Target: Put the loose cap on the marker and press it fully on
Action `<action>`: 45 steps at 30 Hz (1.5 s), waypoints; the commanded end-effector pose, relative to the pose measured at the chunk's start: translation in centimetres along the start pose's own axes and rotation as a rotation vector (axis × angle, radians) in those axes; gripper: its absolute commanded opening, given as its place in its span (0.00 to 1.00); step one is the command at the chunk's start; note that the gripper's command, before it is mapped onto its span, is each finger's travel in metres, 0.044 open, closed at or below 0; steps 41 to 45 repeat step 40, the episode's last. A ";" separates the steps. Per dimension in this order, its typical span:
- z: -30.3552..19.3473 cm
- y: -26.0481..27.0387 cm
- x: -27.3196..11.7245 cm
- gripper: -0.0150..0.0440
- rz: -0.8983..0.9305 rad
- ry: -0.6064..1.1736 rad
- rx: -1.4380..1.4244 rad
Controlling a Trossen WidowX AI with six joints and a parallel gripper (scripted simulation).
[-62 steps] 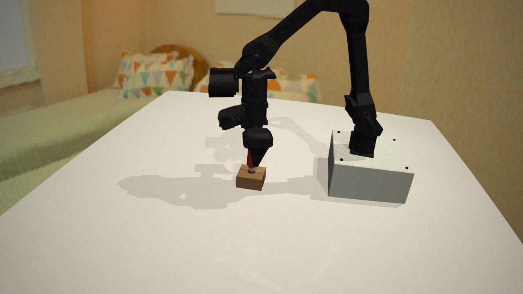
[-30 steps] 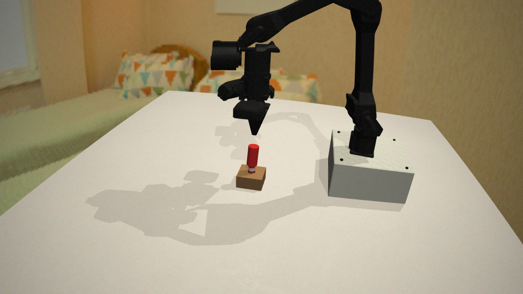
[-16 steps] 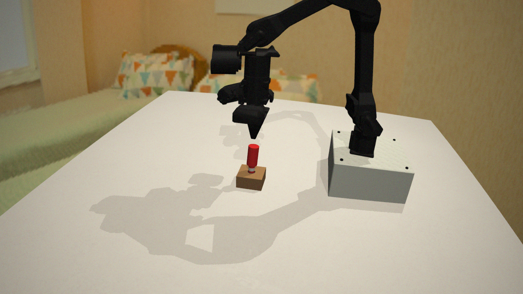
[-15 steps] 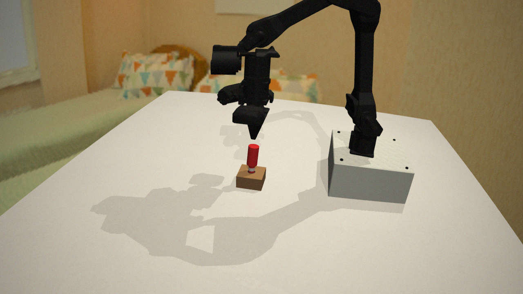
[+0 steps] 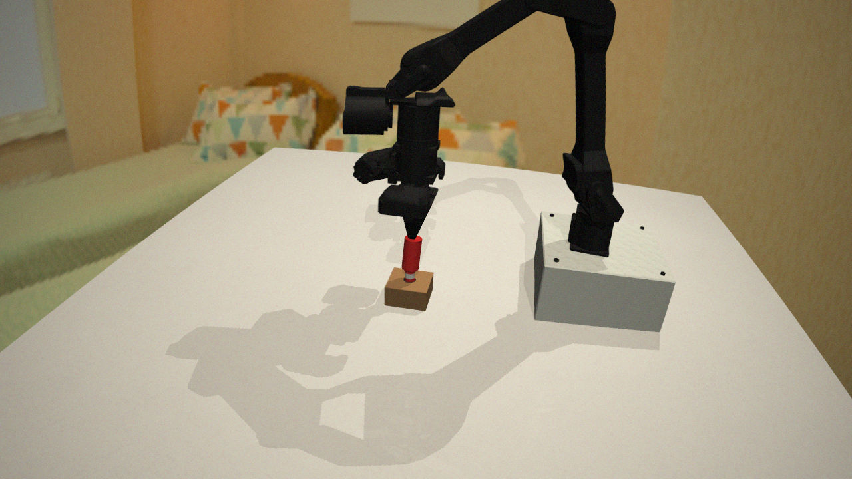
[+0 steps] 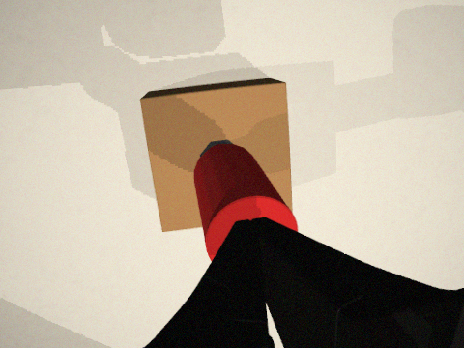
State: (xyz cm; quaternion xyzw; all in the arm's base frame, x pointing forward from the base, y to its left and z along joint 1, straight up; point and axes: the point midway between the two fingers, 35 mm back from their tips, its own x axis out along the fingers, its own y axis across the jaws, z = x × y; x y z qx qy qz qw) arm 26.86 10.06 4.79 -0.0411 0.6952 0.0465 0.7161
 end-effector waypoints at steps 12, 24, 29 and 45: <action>0.3 0.1 -0.5 0.25 0.001 -0.004 0.000; 0.2 0.0 -8.5 0.34 0.000 -0.002 0.000; 0.2 0.0 -8.5 0.57 0.000 -0.002 0.000; 0.2 0.0 -8.5 1.00 0.000 -0.002 0.000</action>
